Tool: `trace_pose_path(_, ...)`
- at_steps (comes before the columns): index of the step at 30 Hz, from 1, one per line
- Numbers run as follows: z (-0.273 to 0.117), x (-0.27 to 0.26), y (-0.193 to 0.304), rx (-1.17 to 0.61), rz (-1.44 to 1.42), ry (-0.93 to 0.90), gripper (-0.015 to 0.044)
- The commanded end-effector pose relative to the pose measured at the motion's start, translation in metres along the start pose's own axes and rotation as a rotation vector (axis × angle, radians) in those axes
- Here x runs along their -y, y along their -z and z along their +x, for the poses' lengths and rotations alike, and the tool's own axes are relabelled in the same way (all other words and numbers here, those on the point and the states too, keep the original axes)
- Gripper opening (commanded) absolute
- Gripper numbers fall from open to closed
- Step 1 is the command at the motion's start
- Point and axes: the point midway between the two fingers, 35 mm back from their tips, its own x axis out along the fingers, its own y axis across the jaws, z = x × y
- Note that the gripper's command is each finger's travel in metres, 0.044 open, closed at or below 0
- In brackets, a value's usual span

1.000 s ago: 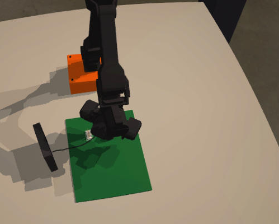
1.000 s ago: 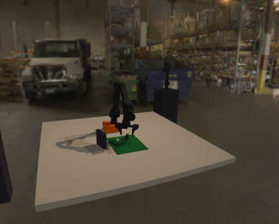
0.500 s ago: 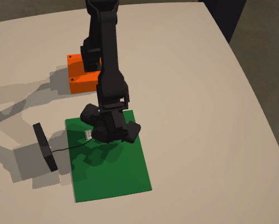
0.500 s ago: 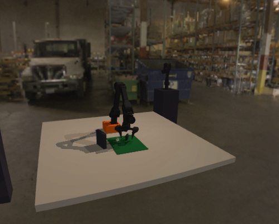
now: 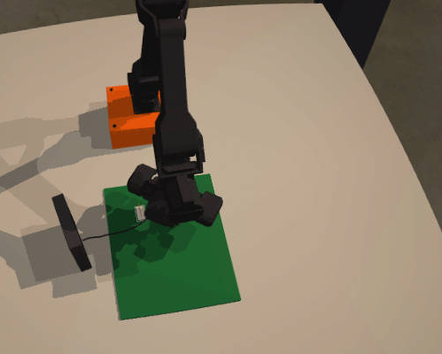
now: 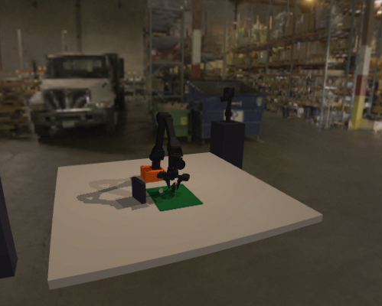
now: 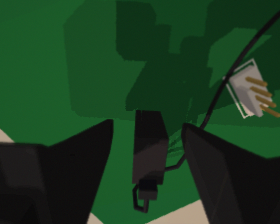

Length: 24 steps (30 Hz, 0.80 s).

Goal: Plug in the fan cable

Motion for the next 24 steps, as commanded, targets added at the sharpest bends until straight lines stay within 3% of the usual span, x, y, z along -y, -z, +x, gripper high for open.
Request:
trace_pose_path(1,0.0,0.0,0.0,0.001,0.0,-0.001,0.0125)
trace_pose_path(6,0.0,0.0,0.0,0.001,0.0,-0.001,0.0)
trace_pose_path(10,-0.003,0.0,0.0,0.0,0.0,-0.001,0.0)
trace_pose_path(15,-0.05,0.0,-0.001,-0.006,0.004,0.002,0.0)
trace_pose_path(24,-0.049,0.012,-0.007,-0.005,-0.115,0.003,0.0)
